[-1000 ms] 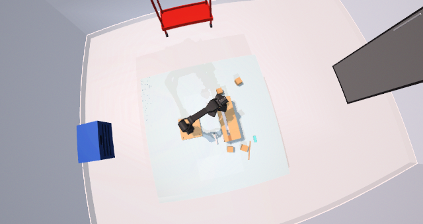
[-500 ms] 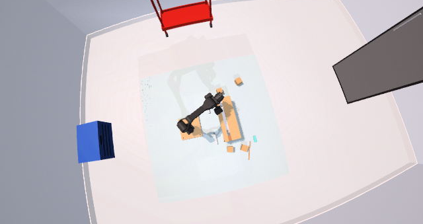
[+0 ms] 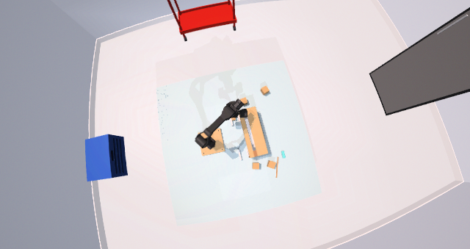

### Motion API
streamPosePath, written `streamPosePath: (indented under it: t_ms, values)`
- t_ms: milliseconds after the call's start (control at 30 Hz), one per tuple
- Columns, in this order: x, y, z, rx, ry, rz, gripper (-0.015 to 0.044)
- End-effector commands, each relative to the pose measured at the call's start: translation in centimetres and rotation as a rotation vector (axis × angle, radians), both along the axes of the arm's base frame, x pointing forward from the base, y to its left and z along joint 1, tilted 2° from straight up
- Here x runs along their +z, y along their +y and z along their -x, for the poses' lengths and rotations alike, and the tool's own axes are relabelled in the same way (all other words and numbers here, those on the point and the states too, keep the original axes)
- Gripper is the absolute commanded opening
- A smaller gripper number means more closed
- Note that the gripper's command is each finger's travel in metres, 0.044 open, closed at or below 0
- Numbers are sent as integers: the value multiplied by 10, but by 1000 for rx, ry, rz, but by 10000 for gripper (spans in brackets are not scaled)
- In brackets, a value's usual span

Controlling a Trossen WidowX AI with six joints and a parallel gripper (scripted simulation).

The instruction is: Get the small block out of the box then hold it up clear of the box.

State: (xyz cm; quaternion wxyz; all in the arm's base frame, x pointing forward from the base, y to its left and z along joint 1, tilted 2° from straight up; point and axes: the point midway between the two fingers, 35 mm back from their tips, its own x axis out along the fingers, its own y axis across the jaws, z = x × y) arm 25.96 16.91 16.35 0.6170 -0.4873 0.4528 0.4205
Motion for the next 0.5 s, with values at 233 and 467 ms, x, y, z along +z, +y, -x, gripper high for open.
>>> streamPosePath:
  t_ms: [233,467]
  values:
    - [9,11,19,1330,-186,497,285]
    - [11,13,23,1662,-196,633,285]
